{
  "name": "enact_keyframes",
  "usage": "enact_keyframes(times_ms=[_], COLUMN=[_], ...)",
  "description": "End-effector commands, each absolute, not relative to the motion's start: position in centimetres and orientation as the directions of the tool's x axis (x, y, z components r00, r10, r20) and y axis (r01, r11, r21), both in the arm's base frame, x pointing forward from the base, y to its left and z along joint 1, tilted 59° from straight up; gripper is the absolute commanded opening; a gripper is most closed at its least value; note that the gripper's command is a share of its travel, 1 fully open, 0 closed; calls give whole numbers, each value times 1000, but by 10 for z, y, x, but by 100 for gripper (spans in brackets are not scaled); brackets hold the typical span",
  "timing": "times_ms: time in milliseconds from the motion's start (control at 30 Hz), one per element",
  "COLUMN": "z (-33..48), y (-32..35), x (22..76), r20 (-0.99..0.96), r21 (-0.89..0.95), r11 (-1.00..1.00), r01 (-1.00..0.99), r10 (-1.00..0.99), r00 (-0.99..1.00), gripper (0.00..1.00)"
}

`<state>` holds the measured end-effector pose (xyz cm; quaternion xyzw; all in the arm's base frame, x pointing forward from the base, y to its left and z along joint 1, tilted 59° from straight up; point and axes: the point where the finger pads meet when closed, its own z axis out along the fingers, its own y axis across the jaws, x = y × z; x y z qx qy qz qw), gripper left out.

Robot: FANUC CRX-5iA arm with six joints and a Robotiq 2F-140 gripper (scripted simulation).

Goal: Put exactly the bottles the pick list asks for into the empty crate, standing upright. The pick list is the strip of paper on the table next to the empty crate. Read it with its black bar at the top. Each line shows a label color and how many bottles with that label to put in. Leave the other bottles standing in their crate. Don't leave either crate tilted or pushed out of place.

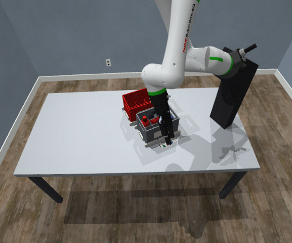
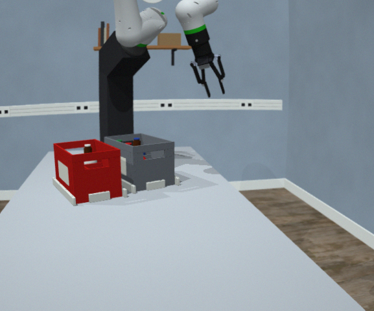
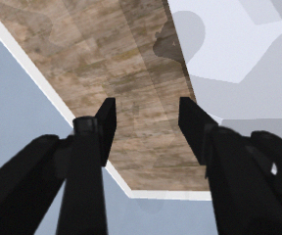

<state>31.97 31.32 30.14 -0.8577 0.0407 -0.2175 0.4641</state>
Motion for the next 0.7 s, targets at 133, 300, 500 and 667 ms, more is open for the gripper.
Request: enact_keyframes(times_ms=[133, 300, 500, 667], z=[301, 301, 301, 301], y=[313, 313, 313, 313], x=[319, 319, 319, 319], r20=[393, 399, 412, 428], r21=[-767, -756, -742, -730], r11=[-638, -652, -669, -683], r01=[71, 58, 41, 23], r10=[-379, -389, -407, -430], r00=[838, 830, 815, 794], gripper=[44, 44, 44, 44])
